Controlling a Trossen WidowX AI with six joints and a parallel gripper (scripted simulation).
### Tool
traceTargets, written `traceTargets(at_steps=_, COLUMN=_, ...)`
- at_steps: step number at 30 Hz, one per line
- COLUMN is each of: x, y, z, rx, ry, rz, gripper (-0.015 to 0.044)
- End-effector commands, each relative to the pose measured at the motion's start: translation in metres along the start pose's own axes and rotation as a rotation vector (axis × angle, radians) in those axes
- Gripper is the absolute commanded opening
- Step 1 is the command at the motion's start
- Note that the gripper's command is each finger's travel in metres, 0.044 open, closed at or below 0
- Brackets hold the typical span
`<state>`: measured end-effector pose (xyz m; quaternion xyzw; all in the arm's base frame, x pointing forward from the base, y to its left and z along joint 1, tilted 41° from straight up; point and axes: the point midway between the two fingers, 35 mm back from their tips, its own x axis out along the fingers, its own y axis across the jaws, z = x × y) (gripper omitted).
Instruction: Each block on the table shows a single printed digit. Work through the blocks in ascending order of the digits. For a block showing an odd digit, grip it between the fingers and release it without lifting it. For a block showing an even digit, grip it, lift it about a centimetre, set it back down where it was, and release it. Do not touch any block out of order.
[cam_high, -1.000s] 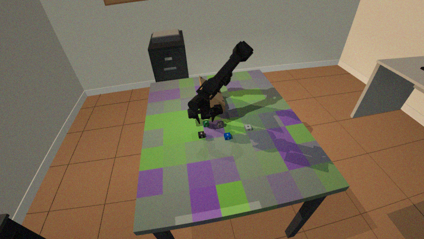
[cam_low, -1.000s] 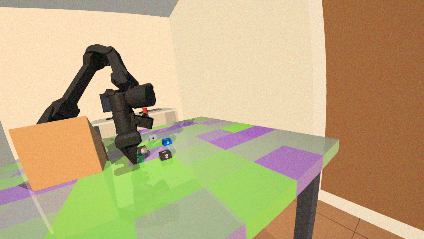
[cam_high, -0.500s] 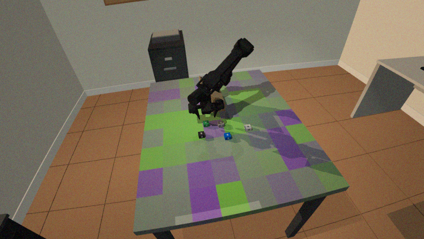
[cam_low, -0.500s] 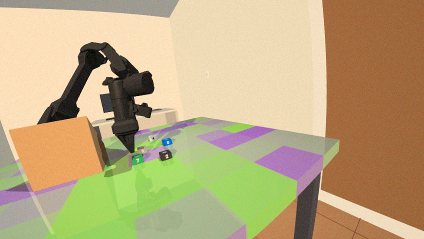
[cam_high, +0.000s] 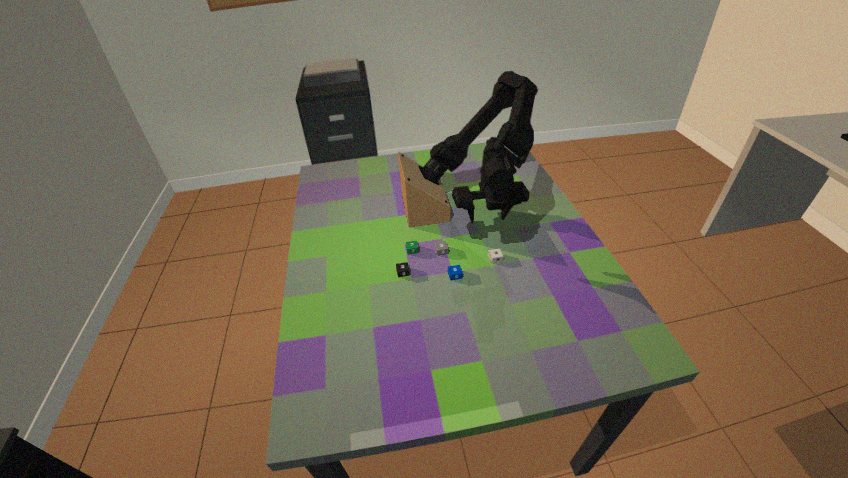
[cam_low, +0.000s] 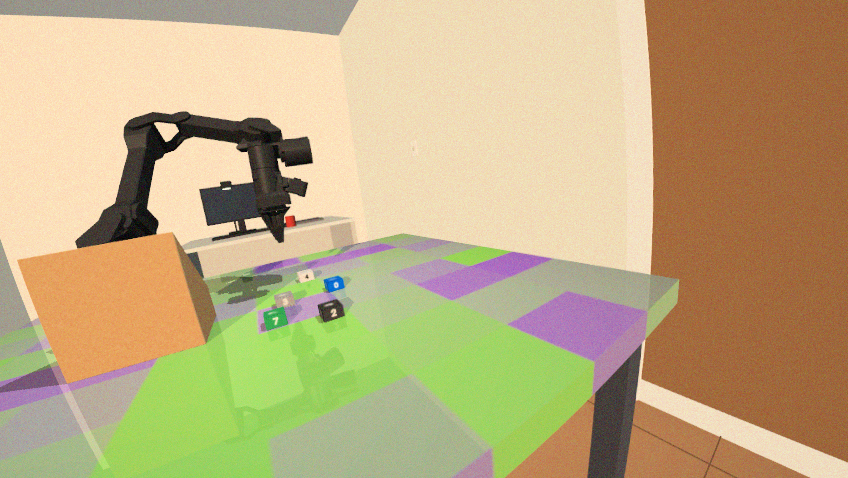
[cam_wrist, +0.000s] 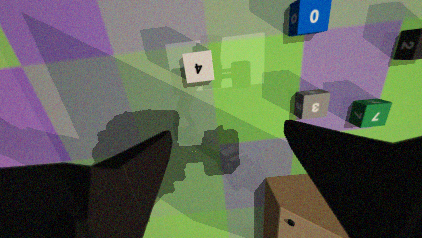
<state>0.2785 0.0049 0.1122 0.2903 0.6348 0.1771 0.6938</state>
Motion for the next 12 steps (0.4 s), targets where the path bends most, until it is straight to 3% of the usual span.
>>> traceTargets(at_steps=1, x=-0.018, y=0.065, z=-0.020, rx=-0.005, ry=-0.001, rz=0.029, gripper=0.0400)
traceTargets(at_steps=4, x=-0.026, y=0.090, z=-0.033, rx=-0.006, ry=0.003, rz=0.043, gripper=0.0400)
traceTargets(at_steps=12, x=-0.026, y=0.090, z=-0.033, rx=-0.006, ry=0.003, rz=0.043, gripper=0.0400)
